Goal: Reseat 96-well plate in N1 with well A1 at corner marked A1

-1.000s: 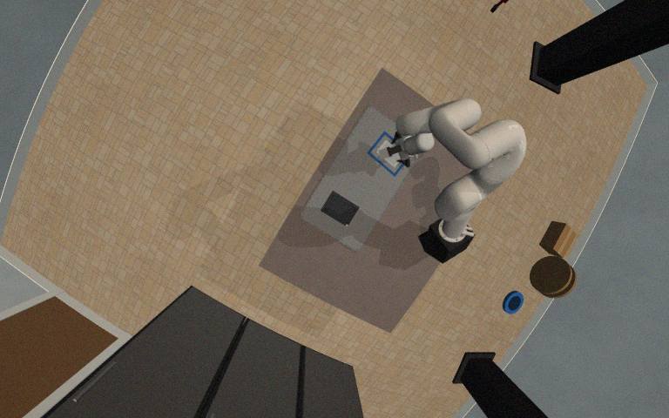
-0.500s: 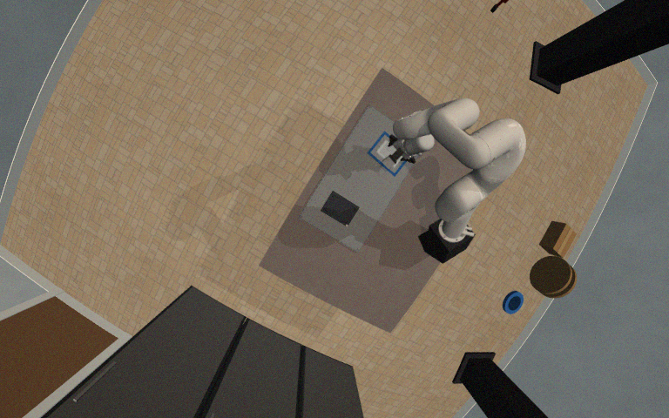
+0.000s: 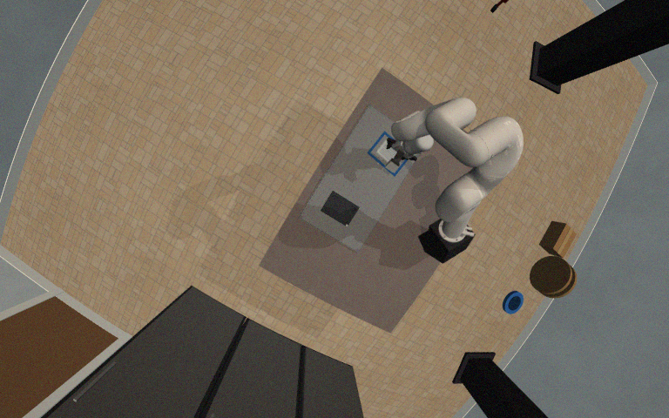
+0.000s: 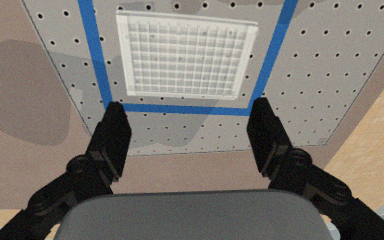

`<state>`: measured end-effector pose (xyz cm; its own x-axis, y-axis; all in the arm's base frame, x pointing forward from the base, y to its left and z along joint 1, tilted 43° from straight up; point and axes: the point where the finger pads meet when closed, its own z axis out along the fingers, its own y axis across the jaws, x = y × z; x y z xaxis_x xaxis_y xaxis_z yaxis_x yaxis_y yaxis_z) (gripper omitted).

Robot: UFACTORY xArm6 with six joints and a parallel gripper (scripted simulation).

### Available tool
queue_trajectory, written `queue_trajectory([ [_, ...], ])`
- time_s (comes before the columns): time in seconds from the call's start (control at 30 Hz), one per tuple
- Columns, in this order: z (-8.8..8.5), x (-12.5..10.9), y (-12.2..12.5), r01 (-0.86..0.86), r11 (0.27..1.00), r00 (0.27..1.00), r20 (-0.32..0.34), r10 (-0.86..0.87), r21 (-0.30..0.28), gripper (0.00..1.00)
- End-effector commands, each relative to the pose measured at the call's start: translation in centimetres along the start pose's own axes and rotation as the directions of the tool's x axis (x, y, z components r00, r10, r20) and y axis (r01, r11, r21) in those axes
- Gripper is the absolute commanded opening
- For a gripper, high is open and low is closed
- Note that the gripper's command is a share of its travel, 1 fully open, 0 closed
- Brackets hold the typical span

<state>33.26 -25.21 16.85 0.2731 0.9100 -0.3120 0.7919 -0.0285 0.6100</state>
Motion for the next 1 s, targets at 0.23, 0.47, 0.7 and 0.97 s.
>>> queue_trajectory([
  [0.23,0.21,-0.05,0.10,0.382,0.923,0.923,0.033,-0.383,0.034,1.00],
  [0.47,0.21,-0.05,0.10,0.558,0.829,0.829,0.025,-0.559,0.040,1.00],
  [0.7,0.21,-0.05,0.10,0.735,0.677,0.677,0.015,-0.736,0.044,1.00],
  [0.97,0.21,-0.05,0.10,0.855,0.517,0.518,0.006,-0.856,0.047,1.00],
])
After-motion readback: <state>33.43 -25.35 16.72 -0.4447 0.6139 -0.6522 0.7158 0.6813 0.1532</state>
